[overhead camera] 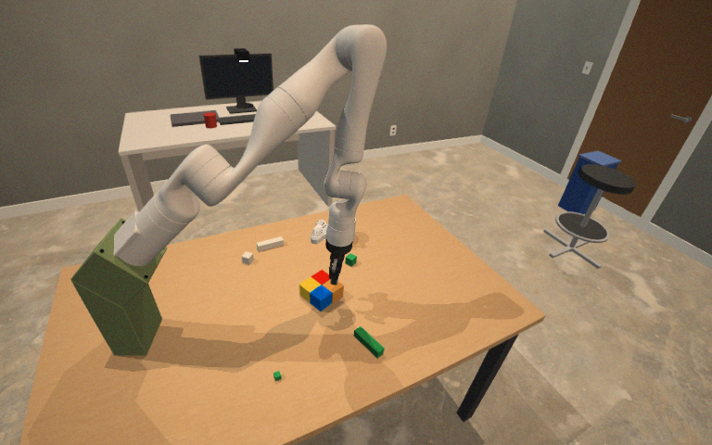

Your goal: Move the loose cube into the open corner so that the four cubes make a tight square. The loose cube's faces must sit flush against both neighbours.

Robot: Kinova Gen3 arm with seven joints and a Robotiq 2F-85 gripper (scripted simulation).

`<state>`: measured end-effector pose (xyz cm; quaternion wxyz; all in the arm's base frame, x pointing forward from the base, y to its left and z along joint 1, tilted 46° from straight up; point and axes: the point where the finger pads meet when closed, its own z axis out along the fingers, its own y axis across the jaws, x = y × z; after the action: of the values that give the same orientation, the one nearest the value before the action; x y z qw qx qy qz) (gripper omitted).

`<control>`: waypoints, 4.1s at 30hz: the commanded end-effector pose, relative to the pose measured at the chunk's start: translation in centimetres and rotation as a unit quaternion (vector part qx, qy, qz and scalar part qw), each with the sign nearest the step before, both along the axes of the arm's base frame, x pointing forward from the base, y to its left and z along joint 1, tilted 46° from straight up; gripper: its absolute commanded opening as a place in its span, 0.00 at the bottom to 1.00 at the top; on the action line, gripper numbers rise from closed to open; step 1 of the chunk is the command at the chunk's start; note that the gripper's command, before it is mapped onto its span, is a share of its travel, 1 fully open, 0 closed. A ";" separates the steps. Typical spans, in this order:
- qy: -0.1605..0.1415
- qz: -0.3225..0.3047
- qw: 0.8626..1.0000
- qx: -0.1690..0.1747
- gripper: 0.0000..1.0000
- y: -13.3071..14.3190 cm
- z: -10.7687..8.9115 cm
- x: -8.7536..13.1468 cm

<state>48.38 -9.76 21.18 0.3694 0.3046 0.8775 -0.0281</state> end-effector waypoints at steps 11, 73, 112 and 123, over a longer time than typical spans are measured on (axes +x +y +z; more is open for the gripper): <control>-0.067 -0.156 0.978 0.123 0.54 -2.1 1.0 -0.3; -0.099 -0.216 0.956 0.172 0.54 -4.3 -2.0 2.7; -0.099 -0.216 0.956 0.172 0.54 -5.8 -5.4 5.8; -0.099 -0.216 0.956 0.172 0.54 -5.8 -5.4 5.8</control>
<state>54.20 -15.56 15.71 0.3817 0.5471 0.7413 0.0740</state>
